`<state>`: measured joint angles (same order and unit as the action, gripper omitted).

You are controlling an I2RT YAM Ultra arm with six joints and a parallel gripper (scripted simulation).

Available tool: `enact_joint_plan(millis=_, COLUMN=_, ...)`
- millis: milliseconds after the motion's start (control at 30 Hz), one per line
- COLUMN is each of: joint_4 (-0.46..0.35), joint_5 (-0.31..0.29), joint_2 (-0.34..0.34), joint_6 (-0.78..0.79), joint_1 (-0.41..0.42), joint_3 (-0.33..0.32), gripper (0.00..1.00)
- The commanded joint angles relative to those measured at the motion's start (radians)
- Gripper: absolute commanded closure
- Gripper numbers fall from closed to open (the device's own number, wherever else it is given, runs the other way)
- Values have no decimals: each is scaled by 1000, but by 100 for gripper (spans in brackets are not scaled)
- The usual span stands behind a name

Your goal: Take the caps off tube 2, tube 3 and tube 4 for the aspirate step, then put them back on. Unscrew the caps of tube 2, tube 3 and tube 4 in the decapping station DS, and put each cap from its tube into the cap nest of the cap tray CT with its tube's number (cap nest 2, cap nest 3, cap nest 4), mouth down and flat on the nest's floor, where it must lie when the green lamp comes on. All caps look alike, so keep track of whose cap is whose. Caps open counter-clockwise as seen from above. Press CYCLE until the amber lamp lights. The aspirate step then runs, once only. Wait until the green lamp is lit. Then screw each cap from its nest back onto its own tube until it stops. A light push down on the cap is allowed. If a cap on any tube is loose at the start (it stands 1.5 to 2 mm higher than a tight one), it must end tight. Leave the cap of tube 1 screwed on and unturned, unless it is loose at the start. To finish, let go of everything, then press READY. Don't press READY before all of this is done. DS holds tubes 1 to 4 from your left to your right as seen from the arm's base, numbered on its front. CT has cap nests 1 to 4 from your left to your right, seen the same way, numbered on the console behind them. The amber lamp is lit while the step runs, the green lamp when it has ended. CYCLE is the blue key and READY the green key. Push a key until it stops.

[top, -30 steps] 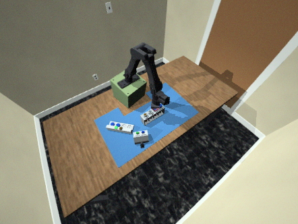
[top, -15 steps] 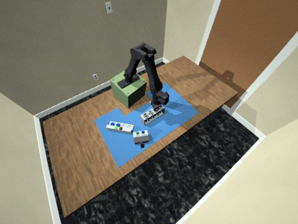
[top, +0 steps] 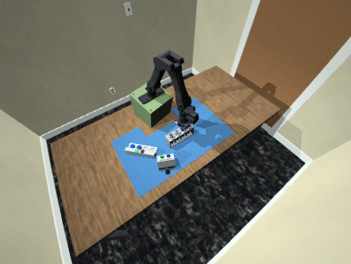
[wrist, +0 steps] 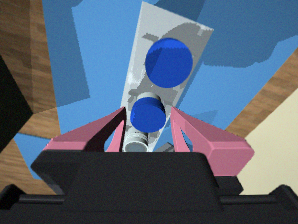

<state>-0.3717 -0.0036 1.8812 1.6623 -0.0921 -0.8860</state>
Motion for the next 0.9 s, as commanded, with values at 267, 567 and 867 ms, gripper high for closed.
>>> enact_joint_plan(millis=267, joint_4=1, joint_5=-1, joint_2=-16, joint_6=82, joint_1=0, joint_3=-1, gripper=100)
enact_joint_plan(millis=567, joint_4=1, joint_5=-1, joint_2=-16, joint_6=82, joint_1=0, joint_3=-1, gripper=100)
enact_joint_plan(millis=867, joint_4=2, joint_5=-1, joint_2=-16, joint_6=-218, joint_1=0, joint_3=-1, gripper=100)
